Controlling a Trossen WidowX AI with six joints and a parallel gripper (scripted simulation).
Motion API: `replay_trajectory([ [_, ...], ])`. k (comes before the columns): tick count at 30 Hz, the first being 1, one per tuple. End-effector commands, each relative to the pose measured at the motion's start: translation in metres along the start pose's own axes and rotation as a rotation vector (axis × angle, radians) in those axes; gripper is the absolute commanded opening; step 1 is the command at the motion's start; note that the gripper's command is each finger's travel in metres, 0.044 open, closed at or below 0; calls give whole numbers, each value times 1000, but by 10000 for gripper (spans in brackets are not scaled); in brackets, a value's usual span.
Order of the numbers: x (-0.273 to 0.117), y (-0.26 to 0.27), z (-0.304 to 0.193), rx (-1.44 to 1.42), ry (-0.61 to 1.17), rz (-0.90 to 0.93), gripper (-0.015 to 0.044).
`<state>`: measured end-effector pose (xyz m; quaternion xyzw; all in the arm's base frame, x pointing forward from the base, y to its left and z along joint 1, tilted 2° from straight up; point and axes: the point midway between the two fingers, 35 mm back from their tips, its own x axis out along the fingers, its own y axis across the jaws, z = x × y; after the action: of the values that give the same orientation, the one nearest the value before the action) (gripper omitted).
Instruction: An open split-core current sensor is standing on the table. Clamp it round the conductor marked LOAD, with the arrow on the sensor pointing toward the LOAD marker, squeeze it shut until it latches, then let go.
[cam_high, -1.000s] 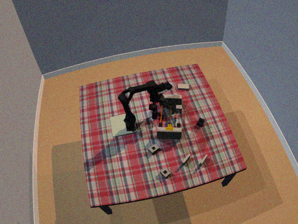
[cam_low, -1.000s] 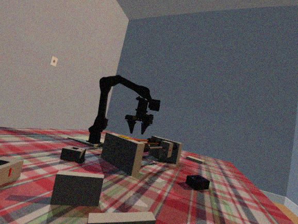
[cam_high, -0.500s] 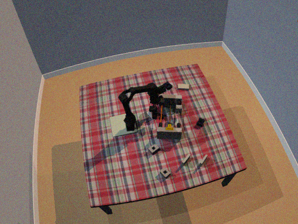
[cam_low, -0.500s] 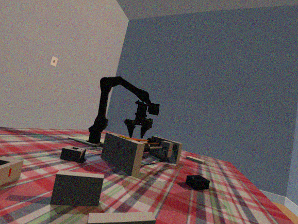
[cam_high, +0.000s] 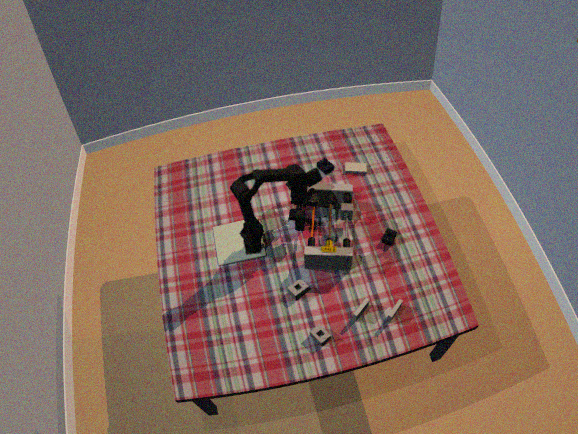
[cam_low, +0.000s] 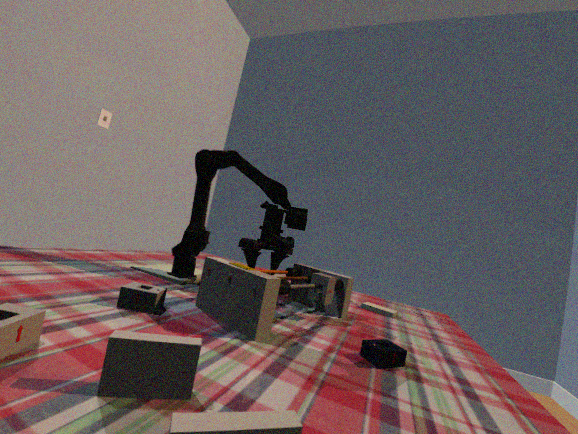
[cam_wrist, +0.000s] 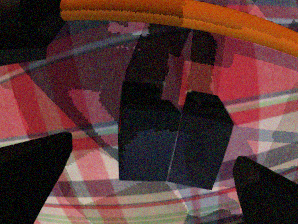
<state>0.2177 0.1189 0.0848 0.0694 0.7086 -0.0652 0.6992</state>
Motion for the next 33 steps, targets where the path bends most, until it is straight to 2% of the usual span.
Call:
replay_trajectory([
  [1,-1,0,0,0,0,0,387],
  [3,-1,0,0,0,0,0,335],
  [21,-1,0,0,0,0,0,215],
  [29,-24,2,3,1,0,1,5],
  [33,-41,3,4,2,1,1,0],
])
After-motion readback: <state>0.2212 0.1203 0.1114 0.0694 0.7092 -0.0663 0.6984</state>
